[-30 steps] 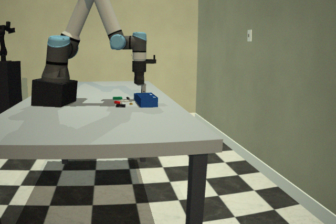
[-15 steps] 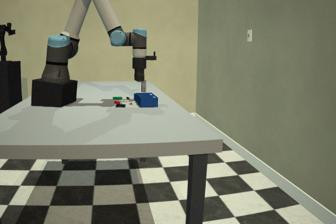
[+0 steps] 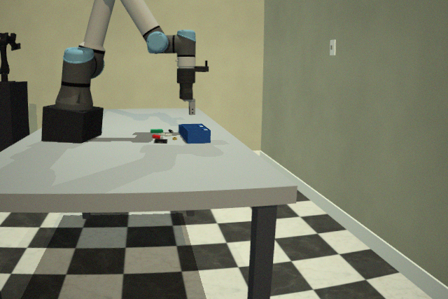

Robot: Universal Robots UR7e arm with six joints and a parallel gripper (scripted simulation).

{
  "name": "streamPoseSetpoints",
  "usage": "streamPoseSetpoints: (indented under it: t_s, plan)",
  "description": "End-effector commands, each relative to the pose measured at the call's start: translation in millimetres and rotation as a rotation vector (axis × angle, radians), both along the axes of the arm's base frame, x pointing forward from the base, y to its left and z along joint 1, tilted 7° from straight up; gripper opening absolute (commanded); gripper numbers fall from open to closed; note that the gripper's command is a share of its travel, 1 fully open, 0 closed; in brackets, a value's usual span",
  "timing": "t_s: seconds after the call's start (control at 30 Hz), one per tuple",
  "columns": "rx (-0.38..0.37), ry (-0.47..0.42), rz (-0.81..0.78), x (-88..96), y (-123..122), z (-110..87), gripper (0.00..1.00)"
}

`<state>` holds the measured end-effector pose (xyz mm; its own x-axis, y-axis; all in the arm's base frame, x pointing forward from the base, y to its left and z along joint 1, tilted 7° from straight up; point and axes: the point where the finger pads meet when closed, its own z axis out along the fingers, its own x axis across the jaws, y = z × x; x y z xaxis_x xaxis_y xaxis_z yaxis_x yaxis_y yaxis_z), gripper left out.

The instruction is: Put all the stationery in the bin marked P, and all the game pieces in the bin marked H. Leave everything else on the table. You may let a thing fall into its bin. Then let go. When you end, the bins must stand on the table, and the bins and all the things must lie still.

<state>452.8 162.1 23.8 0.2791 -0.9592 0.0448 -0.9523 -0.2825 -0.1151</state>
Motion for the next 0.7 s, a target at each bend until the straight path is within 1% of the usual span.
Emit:
streamPoseSetpoints:
  t_s: [0.0,0.07,0.1,0.43,0.5,0.63,0.67]
  plan:
    - [-0.001,0.01,0.001,-2.7,1,-2.4,0.31]
    - [-0.001,0.01,0.001,-2.7,1,-2.4,0.31]
    - [-0.001,0.003,0.001,-1.2,1,8.9,0.31]
    - [-0.001,0.003,0.001,-11.3,2,91.9,0.31]
    - [-0.001,0.003,0.001,-11.3,2,91.9,0.31]
    - [-0.001,0.003,0.001,-15.2,2,125.1,0.31]
    - [-0.001,0.003,0.001,-15.4,2,126.2,0.31]
